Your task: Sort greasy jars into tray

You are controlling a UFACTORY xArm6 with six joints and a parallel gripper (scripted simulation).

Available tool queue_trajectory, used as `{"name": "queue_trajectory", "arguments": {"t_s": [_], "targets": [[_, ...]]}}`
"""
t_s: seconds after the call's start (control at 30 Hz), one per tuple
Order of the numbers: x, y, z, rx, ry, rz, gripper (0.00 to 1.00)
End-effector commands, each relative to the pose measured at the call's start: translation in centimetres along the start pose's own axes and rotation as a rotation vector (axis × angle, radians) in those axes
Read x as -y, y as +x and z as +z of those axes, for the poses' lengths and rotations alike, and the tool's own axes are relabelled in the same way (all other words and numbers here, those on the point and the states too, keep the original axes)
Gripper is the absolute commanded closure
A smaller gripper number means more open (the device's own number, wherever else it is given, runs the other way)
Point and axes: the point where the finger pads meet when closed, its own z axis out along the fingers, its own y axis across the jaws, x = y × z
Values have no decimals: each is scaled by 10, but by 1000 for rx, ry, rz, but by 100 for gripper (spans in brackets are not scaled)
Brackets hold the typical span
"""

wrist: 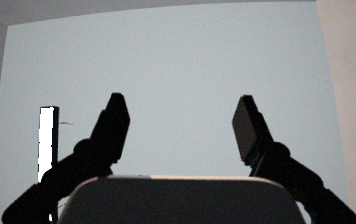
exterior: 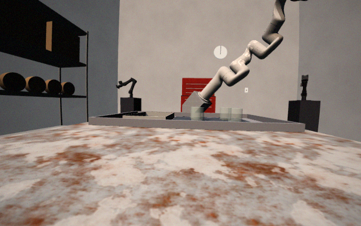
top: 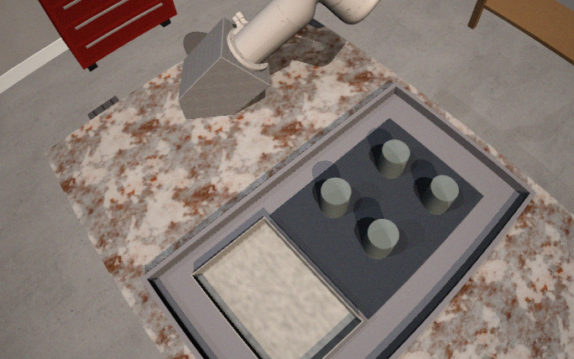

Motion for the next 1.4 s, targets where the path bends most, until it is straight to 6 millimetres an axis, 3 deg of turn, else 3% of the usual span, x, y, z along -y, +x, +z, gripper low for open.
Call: {"name": "queue_trajectory", "arguments": {"t_s": [0.0, 1.1, 1.37], "targets": [[0, 0, 0, 0, 0, 1, 0], [0, 0, 0, 0, 0, 1, 0], [26, 34, -32, 2, 21, -15, 0]]}}
